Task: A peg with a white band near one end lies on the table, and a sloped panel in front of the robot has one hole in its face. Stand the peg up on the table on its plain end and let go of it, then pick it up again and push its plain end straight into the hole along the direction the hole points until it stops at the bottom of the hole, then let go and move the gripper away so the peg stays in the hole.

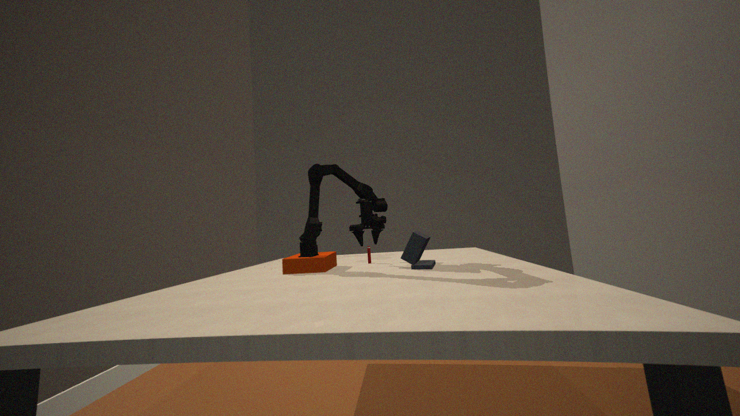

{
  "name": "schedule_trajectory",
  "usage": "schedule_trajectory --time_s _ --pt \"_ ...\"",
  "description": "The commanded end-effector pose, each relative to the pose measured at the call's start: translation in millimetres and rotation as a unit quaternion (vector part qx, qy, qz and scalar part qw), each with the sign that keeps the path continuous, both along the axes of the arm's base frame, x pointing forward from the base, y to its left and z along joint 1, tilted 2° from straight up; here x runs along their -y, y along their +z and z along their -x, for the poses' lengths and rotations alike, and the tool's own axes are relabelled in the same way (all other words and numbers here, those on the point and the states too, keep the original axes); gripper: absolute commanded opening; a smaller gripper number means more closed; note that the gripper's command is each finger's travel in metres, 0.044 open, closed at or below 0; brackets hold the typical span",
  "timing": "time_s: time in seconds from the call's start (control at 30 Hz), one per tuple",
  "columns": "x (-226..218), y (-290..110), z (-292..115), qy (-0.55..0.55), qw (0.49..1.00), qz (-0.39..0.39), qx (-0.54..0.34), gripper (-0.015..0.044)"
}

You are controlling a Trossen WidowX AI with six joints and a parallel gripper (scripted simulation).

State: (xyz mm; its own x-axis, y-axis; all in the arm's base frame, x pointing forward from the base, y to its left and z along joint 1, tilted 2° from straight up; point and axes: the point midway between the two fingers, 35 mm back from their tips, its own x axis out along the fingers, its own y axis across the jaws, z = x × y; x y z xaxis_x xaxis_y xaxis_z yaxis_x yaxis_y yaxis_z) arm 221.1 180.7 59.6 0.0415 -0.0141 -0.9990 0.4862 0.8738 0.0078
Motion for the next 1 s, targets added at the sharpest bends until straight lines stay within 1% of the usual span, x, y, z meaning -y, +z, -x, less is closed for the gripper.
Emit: schedule_trajectory --time_s 0.0,0.87,0.97 --pt "0 -8 0 -0.002 1.0 0.0 -0.003 0.044" --pt "2 -46 0 -0.002 1.0 0.0 -0.003 0.044" --pt "2 -43 0 -0.002 1.0 0.001 -0.001 0.0361"
